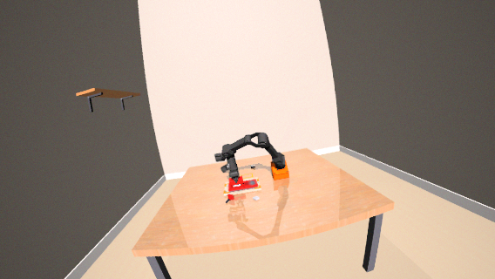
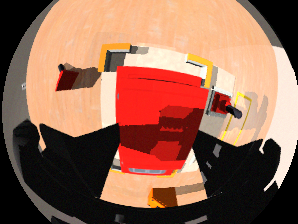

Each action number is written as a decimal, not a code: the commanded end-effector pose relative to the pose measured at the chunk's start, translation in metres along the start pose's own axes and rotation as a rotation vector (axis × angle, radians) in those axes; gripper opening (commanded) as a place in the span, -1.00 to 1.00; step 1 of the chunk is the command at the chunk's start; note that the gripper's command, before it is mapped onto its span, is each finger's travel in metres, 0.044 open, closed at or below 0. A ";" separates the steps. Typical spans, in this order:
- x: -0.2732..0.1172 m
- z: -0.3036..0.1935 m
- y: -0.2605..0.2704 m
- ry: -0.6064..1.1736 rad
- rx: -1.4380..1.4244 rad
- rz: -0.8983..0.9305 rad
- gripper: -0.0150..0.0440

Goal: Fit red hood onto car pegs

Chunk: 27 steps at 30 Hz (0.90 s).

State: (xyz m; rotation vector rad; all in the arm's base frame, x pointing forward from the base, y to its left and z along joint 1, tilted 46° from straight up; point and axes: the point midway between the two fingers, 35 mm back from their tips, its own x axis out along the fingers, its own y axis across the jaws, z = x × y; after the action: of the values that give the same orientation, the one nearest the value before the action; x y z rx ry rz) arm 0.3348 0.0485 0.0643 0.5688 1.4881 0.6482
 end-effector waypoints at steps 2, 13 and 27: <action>0.001 0.001 0.000 -0.003 0.006 0.004 -0.49; 0.006 0.001 0.000 -0.003 0.006 0.004 -0.49; 0.011 0.001 0.000 -0.003 0.006 0.004 -0.49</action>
State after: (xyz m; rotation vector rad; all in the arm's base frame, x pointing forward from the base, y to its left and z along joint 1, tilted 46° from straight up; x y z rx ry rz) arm 0.3352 0.0560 0.0572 0.5717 1.4871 0.6485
